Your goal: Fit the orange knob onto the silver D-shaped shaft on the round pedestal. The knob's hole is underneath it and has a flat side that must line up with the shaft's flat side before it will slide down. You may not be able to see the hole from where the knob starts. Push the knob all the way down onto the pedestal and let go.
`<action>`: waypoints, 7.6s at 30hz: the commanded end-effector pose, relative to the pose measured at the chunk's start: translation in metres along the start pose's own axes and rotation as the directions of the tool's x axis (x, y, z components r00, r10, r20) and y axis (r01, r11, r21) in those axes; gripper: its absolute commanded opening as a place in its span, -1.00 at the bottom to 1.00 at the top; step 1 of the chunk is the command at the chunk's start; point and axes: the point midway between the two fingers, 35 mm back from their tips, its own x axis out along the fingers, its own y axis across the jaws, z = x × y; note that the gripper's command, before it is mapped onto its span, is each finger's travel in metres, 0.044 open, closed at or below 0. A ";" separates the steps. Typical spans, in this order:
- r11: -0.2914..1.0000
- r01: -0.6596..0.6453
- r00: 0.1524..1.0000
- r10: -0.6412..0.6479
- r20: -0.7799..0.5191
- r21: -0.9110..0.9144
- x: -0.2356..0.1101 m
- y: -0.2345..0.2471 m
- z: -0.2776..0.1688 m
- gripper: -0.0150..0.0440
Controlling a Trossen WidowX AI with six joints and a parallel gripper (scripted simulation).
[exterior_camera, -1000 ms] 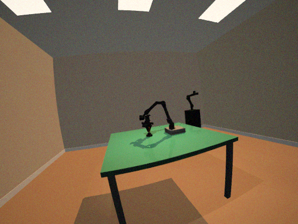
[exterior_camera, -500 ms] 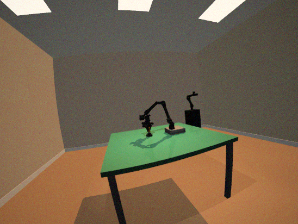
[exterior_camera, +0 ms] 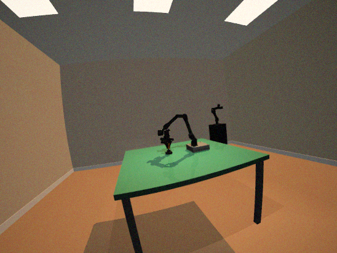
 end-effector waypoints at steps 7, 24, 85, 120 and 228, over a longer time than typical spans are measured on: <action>0.981 -0.001 1.000 0.000 0.002 0.194 0.001 0.000 0.001 -0.49; 0.981 -0.001 1.000 0.000 0.002 0.194 0.003 0.000 0.000 -0.49; 0.824 -0.001 1.000 0.000 0.002 0.567 0.000 0.001 0.001 -0.49; 0.803 -0.001 1.000 0.000 0.002 0.596 -0.002 0.000 0.001 -0.49; 0.328 -0.002 1.000 0.000 0.002 0.945 0.017 0.000 0.000 -0.49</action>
